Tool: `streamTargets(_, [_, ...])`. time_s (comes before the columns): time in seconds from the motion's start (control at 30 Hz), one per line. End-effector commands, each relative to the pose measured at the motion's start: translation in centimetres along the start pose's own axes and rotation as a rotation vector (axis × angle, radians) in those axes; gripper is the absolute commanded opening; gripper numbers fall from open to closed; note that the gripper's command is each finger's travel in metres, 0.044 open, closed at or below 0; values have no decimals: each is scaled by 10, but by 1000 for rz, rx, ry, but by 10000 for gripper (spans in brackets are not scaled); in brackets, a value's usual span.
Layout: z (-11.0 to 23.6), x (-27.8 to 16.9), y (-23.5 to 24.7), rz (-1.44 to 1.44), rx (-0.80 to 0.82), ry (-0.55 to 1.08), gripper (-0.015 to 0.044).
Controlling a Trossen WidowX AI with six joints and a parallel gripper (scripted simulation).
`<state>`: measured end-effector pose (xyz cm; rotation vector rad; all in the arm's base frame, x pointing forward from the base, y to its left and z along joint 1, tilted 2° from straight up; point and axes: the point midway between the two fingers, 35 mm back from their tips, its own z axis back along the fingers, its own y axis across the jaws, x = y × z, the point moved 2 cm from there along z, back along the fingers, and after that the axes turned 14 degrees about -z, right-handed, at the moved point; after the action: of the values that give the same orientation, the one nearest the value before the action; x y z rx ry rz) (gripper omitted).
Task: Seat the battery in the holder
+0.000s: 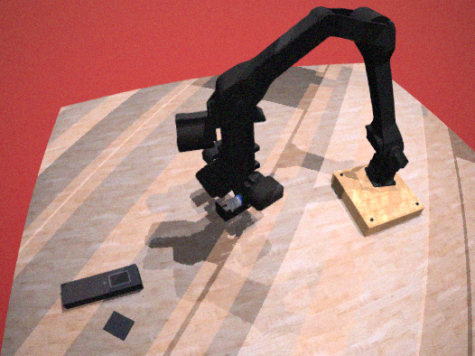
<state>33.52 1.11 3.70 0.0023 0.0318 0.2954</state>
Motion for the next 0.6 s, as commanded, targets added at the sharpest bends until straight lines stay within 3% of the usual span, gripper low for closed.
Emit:
streamTargets(0.0, [-1, -1, 0, 6, 1, 2, 153])
streamTargets(0.03, [-1, -1, 0, 6, 1, 2, 177])
streamTargets(0.53, [15, -1, 1, 0, 1, 0, 177])
streamTargets(0.57, [14, -1, 1, 1, 1, 3, 203])
